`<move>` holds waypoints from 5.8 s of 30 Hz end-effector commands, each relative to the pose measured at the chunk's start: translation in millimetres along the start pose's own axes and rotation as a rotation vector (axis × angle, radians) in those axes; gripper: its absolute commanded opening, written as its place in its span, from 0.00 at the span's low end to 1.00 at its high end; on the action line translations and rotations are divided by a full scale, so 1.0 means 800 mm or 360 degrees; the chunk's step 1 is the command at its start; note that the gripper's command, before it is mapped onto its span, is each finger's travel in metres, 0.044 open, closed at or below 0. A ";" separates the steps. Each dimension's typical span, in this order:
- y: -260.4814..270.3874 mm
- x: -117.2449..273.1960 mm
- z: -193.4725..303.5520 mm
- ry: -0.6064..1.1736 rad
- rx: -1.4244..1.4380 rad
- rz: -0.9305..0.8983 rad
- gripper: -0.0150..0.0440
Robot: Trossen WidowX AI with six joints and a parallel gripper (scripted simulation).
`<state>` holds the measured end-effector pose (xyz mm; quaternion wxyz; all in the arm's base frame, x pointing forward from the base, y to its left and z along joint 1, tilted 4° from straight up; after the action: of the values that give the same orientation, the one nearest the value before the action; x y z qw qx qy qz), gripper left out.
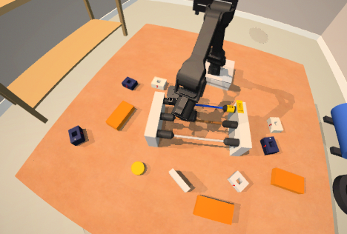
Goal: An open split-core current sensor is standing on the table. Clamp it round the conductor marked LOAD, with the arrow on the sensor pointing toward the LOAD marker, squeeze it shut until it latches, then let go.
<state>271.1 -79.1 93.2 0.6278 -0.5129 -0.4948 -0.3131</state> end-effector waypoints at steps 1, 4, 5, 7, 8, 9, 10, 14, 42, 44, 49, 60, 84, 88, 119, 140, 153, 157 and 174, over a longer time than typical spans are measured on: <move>-0.009 0.005 0.003 0.0004 0.0008 0.0029 1.00; -0.009 0.005 0.003 0.0004 0.0008 0.0029 1.00; -0.009 0.005 0.003 0.0004 0.0008 0.0029 1.00; -0.009 0.005 0.003 0.0004 0.0008 0.0029 1.00; -0.009 0.005 0.003 0.0004 0.0008 0.0029 1.00; -0.009 0.005 0.003 0.0004 0.0008 0.0029 1.00; -0.009 0.005 0.003 0.0004 0.0008 0.0029 1.00; -0.009 0.005 0.003 0.0004 0.0008 0.0029 1.00; -0.009 0.005 0.003 0.0004 0.0008 0.0029 1.00; -0.009 0.005 0.003 0.0004 0.0008 0.0029 1.00; -0.009 0.006 0.003 0.0004 0.0008 0.0029 1.00; 0.000 0.000 0.000 0.0000 0.0000 -0.0001 0.95; 0.000 0.000 0.000 0.0000 0.0000 -0.0001 0.52; 0.000 0.000 0.000 0.0000 0.0000 -0.0001 0.34; 0.000 0.000 0.000 0.0000 0.0000 -0.0001 0.25; 0.005 -0.001 -0.001 -0.0007 -0.0001 -0.0048 0.25; -0.016 0.013 0.003 -0.0086 0.0005 -0.0511 0.25; -0.018 0.015 0.003 -0.0101 0.0008 -0.0568 0.25; -0.010 0.015 0.001 -0.0091 0.0004 -0.0544 0.25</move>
<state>267.5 -79.0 108.1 0.5530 -0.4302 -0.5922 -0.3979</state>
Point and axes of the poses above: the point midway between the two fingers, 35 mm back from their tips, its own x axis back along the fingers, its own y axis across the jaws, z = x × y, the point moved 4 cm from there along x, back along the fingers, and after that the axes turned 10 degrees about x, right-handed, at the moved point
